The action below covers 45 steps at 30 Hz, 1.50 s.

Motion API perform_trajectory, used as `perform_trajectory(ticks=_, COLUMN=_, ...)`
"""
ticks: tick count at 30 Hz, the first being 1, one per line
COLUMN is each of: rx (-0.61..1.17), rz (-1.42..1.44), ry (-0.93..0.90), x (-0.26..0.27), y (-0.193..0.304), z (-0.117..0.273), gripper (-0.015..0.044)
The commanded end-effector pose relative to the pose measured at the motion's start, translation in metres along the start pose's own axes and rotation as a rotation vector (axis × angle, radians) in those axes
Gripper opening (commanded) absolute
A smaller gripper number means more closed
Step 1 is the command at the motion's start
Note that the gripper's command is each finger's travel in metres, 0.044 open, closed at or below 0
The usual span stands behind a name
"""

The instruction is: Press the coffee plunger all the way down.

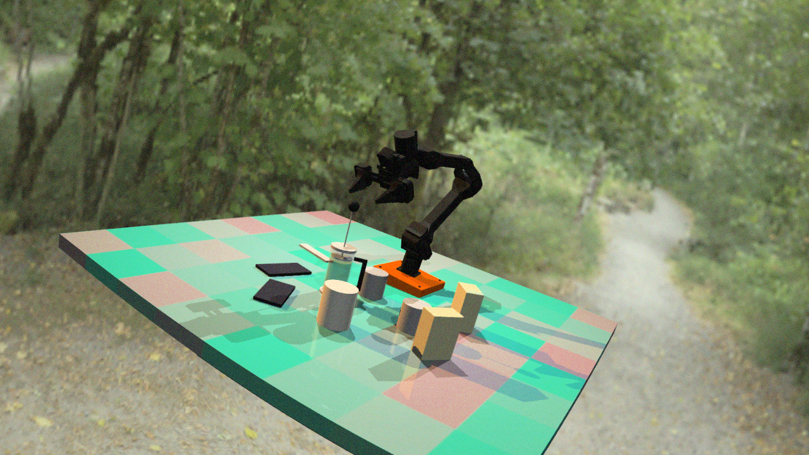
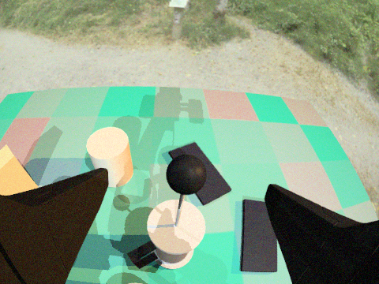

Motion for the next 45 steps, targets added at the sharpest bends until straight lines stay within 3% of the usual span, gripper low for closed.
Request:
perform_trajectory(ticks=1, rx=0.010, rz=-0.005, ry=0.000, x=0.000, y=0.003, z=-0.007, gripper=0.0440)
perform_trajectory(ticks=23, rx=0.007, rz=-0.004, ry=-0.001, x=0.001, y=0.004, z=-0.039, gripper=0.0440)
perform_trajectory(ticks=35, rx=0.007, rz=-0.004, ry=-0.001, x=0.001, y=0.004, z=-0.039, gripper=0.0125)
perform_trajectory(ticks=45, rx=0.007, rz=-0.004, ry=-0.001, x=0.001, y=0.004, z=-0.039, gripper=0.0117)
Point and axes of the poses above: the point midway between the two fingers, 35 mm back from their tips, its own z axis back along the fingers, its own x axis across the jaws, y = z × x, the point moved 8 cm from there along z, back along the fingers, and after that the axes turned 7 degrees about z, right-handed, at the moved point
